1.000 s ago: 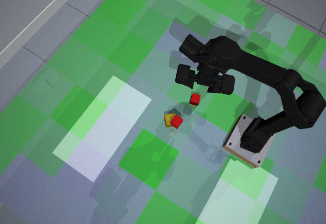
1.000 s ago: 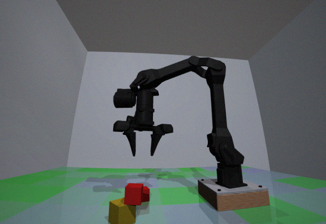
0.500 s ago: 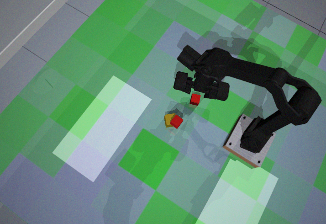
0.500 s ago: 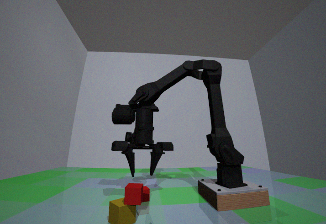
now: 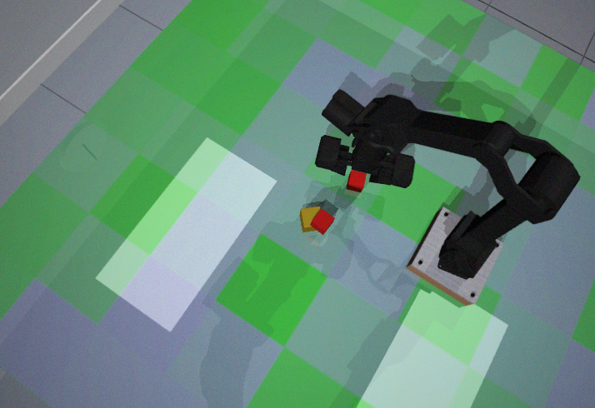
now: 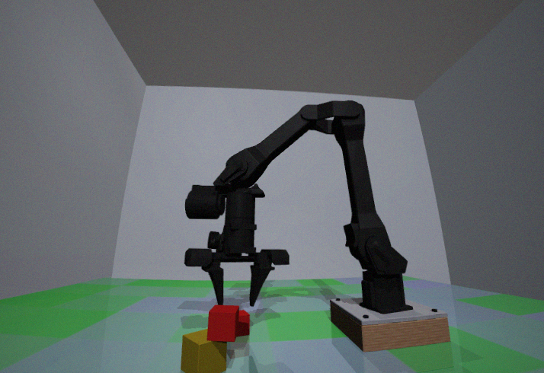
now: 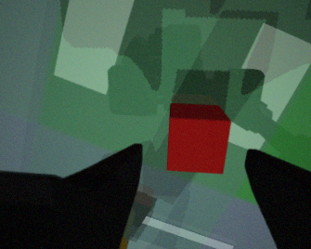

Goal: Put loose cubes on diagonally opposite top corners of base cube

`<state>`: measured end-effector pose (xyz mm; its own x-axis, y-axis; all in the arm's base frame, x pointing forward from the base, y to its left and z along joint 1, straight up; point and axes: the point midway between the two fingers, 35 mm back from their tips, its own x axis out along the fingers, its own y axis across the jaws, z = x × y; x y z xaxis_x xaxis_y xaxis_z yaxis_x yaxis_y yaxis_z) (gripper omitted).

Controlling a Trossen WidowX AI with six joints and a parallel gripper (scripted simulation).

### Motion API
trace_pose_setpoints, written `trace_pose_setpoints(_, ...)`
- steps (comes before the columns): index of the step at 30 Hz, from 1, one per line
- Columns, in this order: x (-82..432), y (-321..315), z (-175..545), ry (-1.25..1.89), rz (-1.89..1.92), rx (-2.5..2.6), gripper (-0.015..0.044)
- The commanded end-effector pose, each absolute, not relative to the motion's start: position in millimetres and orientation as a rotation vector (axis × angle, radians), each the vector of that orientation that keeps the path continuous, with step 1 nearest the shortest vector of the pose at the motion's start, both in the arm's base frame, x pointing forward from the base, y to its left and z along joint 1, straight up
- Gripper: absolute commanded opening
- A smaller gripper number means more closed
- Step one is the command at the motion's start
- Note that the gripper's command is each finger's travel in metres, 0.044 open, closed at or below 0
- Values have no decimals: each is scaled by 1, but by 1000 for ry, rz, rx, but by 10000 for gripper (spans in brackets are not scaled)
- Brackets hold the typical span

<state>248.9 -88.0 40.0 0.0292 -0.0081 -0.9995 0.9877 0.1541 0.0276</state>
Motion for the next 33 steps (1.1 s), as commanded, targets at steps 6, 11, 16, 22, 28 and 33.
trace_pose_setpoints(6, 247, -89, 22, 1254, -1093, 1099, 265)
trace_pose_setpoints(11, 247, -88, 14, 1254, -1093, 1099, 265)
trace_pose_setpoints(16, 247, -88, 13, 1254, -1093, 1099, 186)
trace_pose_setpoints(22, 247, -88, 13, 1254, -1093, 1099, 105)
trace_pose_setpoints(28, 249, -89, 27, 1254, -1093, 1099, 105)
trace_pose_setpoints(33, 251, -90, 42, 1254, -1093, 1099, 105)
